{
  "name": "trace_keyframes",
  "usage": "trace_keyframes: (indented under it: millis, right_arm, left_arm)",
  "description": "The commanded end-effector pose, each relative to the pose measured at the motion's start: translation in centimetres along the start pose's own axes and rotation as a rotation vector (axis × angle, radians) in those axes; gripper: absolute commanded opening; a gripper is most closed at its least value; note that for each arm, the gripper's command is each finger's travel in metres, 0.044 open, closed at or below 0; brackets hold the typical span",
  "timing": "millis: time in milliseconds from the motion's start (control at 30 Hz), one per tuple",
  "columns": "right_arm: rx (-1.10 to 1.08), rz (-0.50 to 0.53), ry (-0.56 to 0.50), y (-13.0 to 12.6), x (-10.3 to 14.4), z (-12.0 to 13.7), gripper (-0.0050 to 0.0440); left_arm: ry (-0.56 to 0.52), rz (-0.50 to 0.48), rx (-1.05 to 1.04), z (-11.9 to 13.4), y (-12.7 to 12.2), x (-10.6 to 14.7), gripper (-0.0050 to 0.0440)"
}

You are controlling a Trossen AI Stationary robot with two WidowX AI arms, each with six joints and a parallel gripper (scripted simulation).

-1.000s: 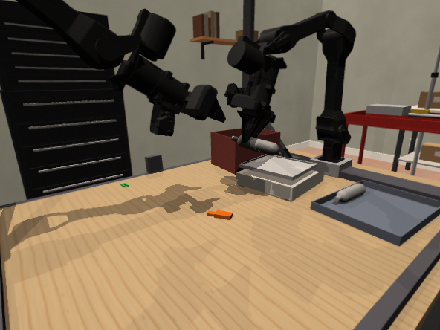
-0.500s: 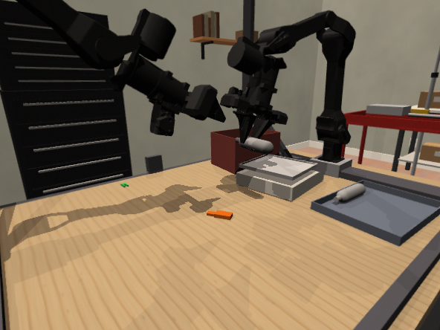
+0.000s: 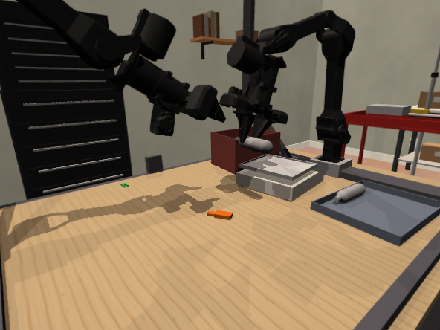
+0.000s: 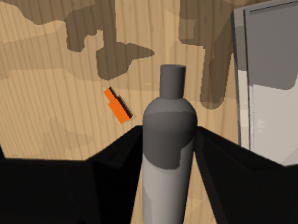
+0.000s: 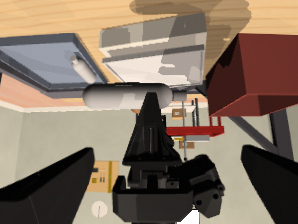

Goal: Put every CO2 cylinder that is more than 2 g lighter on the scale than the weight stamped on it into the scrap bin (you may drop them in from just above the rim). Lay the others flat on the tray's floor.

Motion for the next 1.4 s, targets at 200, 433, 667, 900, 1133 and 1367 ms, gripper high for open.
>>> trace_keyframes:
  millis: [200,433,667,900,1133,1367]
  right_arm:
    - [-0.003,-0.003,0.028,0.1,0.4,0.9,0.0440]
    - [-0.003,-0.003,0.028,0.1,0.4,0.9,0.0440]
    - [-0.003,-0.003,0.028,0.1,0.4,0.9,0.0440]
    - [-0.003,-0.003,0.028,0.1,0.4,0.9,0.0440]
    - [-0.003,-0.003,0.028,0.1,0.4,0.9,0.0440]
    - [-0.003,-0.003,0.028,0.1,0.4,0.9,0.0440]
  left_arm:
    - [-0.007,-0.115,-0.002,0.1,-0.3,1.1,-0.0050]
    - [-0.023,-0.303,-0.001,0.3,-3.0,0.4,-0.0050]
    - [-0.032,-0.403,-0.001,0.5,-4.6,-0.4,-0.0050]
    - [-0.048,-0.578,0.000,0.5,-5.6,-1.5,-0.0050]
    - [-0.058,-0.692,0.000,0.6,-6.2,-2.9,-0.0050]
    - [-0.065,-0.777,0.001,0.6,-6.6,-4.2,-0.0050]
Point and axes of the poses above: on each arm, the point midway between the two fingers, 35 mm back from their tips, its own x axis back along the fingers, its own y axis across the jaws, z = x × y, the point moved 6 cm from there along x, back along the fingers, and after that the axes turned 5 degrees about x, right-handed, at the moved point
